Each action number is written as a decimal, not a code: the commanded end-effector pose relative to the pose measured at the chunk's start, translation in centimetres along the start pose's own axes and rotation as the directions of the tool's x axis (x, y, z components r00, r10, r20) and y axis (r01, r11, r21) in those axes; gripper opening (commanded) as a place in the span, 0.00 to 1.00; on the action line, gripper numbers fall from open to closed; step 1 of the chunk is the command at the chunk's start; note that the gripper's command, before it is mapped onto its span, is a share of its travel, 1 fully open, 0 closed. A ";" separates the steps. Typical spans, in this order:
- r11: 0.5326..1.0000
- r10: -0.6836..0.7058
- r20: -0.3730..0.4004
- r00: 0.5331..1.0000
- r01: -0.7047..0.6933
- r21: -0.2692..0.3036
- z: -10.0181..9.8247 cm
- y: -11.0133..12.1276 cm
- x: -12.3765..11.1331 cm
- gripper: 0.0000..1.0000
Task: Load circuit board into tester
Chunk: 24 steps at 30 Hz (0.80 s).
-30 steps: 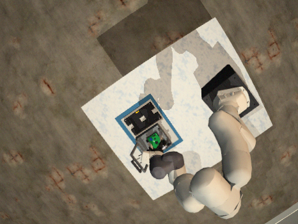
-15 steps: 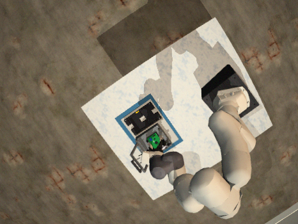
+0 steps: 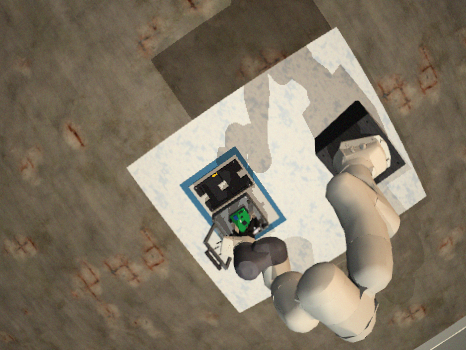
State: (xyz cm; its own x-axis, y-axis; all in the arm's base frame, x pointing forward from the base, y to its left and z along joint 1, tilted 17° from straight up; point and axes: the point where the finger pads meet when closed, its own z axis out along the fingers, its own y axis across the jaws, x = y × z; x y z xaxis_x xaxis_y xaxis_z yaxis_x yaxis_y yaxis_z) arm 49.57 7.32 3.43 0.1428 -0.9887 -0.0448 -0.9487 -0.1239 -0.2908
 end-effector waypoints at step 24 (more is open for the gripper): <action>1.000 -0.001 -0.001 1.000 0.001 0.001 0.4 -0.1 0.1 0.46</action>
State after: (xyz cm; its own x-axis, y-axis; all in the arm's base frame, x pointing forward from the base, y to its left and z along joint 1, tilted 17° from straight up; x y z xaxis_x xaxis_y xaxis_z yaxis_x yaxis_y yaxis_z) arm 49.64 7.35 3.20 0.1403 -0.9891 -0.0453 -0.9492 -0.1214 -0.2902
